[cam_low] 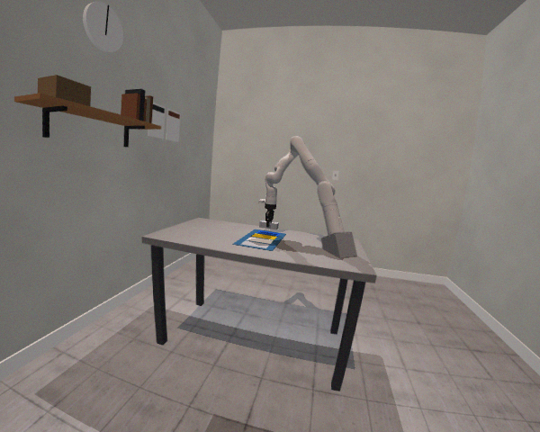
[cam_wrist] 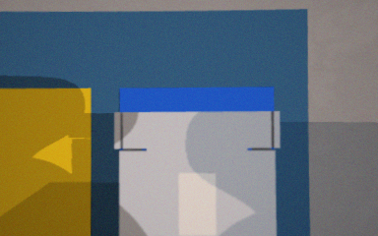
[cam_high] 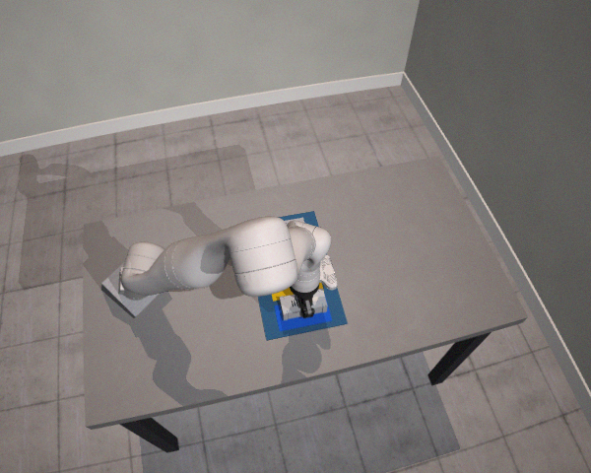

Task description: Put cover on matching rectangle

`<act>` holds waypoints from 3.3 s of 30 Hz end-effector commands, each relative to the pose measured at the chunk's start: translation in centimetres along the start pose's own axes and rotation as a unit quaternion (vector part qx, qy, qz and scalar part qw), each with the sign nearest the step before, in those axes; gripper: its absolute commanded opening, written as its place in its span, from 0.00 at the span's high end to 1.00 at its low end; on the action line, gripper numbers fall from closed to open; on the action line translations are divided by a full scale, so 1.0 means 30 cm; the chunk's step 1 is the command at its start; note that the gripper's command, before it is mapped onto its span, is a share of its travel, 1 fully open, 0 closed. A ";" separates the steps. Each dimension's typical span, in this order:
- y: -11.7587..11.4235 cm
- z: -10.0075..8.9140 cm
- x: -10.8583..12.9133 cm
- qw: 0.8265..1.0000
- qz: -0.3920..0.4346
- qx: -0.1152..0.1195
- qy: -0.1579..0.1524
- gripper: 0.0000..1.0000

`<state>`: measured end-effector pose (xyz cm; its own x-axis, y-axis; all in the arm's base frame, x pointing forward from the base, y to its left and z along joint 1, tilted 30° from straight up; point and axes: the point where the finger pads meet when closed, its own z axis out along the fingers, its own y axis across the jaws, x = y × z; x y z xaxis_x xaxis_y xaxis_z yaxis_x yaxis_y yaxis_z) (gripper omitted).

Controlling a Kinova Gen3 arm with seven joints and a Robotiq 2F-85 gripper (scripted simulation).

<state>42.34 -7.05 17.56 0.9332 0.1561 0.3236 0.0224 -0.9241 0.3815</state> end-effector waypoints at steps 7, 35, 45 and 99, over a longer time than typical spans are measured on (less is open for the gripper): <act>0.000 0.024 0.002 1.000 0.000 0.000 0.001 1.00; 0.001 0.092 0.002 1.000 0.000 0.000 0.001 1.00; 0.001 0.092 0.002 1.000 0.000 0.000 0.001 1.00; 0.001 0.119 0.002 1.000 0.000 0.000 0.001 0.00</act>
<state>43.65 -8.33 14.45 0.9332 0.1564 0.3235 0.0226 -0.9241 0.3815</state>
